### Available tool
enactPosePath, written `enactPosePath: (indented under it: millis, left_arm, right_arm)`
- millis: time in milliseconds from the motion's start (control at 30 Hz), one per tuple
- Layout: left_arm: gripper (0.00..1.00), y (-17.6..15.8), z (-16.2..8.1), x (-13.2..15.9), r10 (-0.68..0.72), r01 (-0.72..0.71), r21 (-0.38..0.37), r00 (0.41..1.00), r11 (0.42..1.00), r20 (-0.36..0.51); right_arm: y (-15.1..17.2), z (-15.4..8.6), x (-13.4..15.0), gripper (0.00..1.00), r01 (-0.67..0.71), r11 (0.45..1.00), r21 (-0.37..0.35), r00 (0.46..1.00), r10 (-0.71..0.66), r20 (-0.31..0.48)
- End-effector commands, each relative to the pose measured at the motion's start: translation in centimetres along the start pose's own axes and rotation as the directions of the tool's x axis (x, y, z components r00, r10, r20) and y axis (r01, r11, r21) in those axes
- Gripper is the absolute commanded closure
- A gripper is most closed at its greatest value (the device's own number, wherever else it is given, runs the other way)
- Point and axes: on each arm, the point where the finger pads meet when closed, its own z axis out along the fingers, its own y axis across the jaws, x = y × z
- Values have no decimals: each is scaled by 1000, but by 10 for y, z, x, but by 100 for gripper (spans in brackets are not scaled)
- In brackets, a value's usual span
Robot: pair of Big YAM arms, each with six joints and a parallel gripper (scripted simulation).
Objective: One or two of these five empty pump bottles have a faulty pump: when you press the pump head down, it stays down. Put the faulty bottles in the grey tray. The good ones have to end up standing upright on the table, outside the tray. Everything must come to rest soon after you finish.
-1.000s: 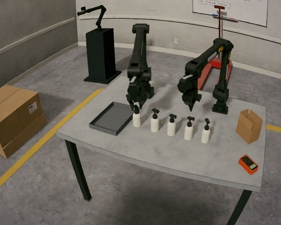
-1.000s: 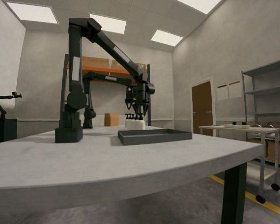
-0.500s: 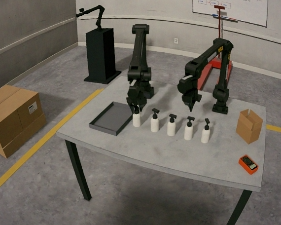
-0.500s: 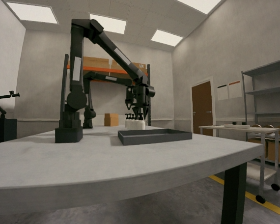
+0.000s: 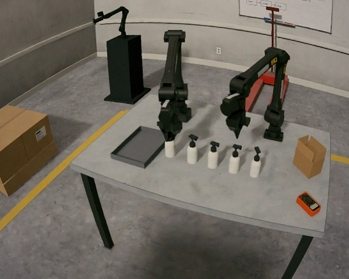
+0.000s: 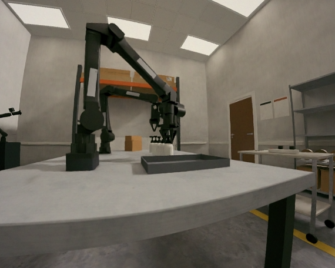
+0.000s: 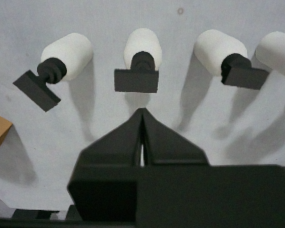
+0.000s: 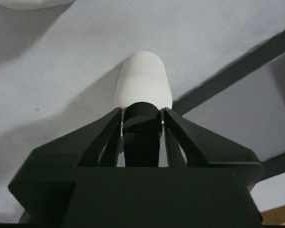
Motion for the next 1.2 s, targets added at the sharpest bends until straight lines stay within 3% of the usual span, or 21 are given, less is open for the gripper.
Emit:
enactPosePath:
  millis: [0, 367, 400, 433, 700, 900, 1000, 1167]
  left_arm:
    - [100, -3, -10, -7, 0, 0, 10, 1000, 1000, 25]
    - [100, -3, -10, -7, 0, 0, 10, 1000, 1000, 25]
    - [100, -3, -10, -7, 0, 0, 10, 1000, 1000, 25]
    - [100, -3, -10, -7, 0, 0, 10, 1000, 1000, 25]
    - [100, -3, -10, -7, 0, 0, 10, 1000, 1000, 25]
    - [100, -3, -10, -7, 0, 0, 10, 1000, 1000, 25]
    - [100, -3, -10, -7, 0, 0, 10, 1000, 1000, 25]
    - [100, 1, -44, -13, 2, -3, 19, 999, 1000, 47]
  right_arm:
    - [-6, -12, -8, 66, 10, 1000, 25, 999, -11, 45]
    - [-1, -7, 0, 79, 11, 1000, 18, 999, -12, 33]
    - [-4, -11, -5, 90, 11, 1000, 24, 999, -12, 44]
    - [-4, -8, -5, 79, 11, 1000, 20, 999, -12, 37]
    - [-5, -64, -7, 78, 11, 1000, 26, 999, -12, 47]
    - [-4, -85, -6, 78, 11, 1000, 26, 999, -13, 47]
    - [-7, -80, -5, 78, 11, 1000, 19, 999, -11, 34]
    - [-36, -70, 22, 78, 77, 997, 24, 996, -78, 35]
